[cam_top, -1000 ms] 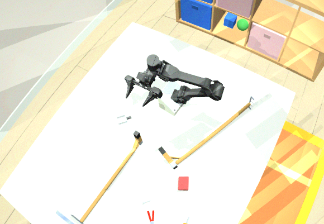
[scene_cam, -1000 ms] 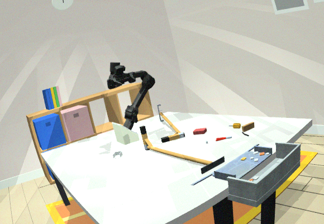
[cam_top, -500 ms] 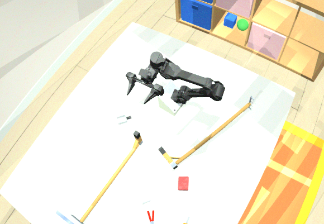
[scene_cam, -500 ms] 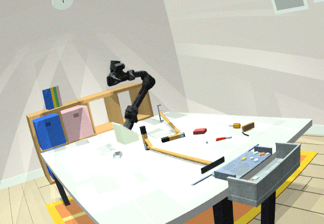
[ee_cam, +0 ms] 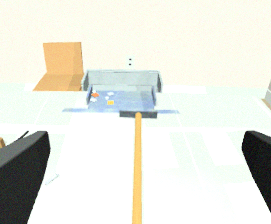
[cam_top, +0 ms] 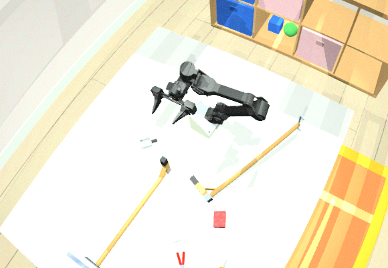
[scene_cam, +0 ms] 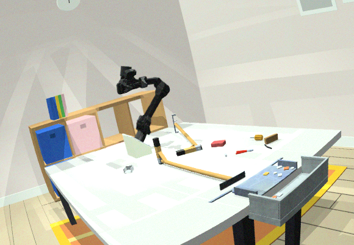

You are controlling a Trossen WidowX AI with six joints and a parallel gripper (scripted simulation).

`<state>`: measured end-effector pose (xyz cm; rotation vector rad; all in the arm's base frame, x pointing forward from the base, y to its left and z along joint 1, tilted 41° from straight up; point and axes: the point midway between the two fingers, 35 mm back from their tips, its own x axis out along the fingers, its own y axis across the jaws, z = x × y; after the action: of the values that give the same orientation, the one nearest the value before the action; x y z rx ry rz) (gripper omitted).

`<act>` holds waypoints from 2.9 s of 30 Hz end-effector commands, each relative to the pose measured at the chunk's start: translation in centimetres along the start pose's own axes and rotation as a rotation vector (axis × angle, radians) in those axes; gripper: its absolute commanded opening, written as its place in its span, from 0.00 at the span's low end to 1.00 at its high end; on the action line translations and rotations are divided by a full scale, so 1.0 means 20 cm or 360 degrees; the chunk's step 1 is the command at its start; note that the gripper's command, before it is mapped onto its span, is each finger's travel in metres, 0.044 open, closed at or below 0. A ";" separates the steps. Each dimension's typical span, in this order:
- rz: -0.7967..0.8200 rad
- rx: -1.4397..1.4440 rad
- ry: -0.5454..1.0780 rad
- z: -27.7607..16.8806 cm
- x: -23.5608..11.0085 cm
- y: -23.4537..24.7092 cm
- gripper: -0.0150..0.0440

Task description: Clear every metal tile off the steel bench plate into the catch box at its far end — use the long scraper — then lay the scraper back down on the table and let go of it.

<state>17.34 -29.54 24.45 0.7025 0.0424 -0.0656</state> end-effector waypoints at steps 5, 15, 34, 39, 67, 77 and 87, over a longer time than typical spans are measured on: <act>0.0009 -0.0004 0.0000 0.01 0.00 0.01 1.00; -0.0071 0.0063 0.0083 -0.14 0.11 -0.08 1.00; -0.0112 0.0122 0.0456 -0.56 0.38 -0.11 1.00; -0.0119 0.0121 0.0578 -0.69 0.43 -0.10 1.00; -0.0103 0.0043 0.1165 -1.22 0.49 -0.01 1.00; -0.0090 0.0039 0.1168 -1.07 0.44 -0.02 1.00; -0.0077 0.0039 0.1163 -0.98 0.40 -0.02 1.00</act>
<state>24.87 -17.26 8.18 0.7296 0.7693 0.1416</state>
